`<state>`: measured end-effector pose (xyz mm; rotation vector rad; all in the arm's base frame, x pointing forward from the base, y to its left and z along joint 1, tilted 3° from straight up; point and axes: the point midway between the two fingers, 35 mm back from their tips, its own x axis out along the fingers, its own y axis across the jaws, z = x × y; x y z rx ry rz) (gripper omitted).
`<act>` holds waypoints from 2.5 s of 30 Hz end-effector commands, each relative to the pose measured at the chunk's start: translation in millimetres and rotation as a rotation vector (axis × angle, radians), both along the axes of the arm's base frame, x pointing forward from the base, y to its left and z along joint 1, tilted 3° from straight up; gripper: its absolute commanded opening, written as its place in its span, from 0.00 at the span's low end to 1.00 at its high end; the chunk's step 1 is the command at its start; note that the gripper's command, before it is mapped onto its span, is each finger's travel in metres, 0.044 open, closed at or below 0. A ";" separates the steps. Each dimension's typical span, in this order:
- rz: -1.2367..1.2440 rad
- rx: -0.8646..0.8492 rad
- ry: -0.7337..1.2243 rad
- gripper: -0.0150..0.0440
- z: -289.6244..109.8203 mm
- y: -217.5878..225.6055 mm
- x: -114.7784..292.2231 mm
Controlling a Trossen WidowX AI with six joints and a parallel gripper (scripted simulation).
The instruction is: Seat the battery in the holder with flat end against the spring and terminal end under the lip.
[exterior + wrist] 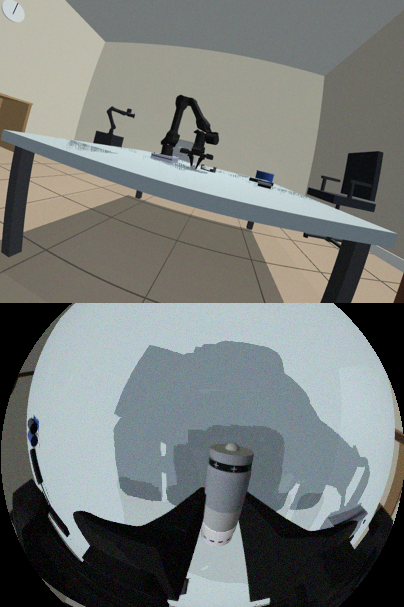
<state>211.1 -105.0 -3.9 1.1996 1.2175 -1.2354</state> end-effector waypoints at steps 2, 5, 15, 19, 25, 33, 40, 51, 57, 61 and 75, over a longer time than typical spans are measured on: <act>-0.002 -0.005 0.001 0.40 14.3 -1.2 1.4; -0.002 -0.005 0.001 0.40 43.2 -0.7 1.7; 0.216 0.002 -0.005 0.40 55.9 25.6 25.5; 0.375 0.009 -0.005 0.40 59.8 47.8 40.9; 0.614 0.018 -0.004 0.40 65.2 85.5 59.7; 0.933 0.030 -0.001 0.40 71.8 142.3 75.1; 1.112 0.034 0.006 0.40 75.0 176.7 78.1; 1.113 -0.073 -0.054 0.40 54.7 175.2 81.3; 1.107 -0.148 -0.099 0.40 42.0 174.0 82.3; 1.100 -0.195 -0.127 0.40 35.0 173.2 82.5; 1.098 -0.286 -0.173 0.40 26.3 175.1 80.1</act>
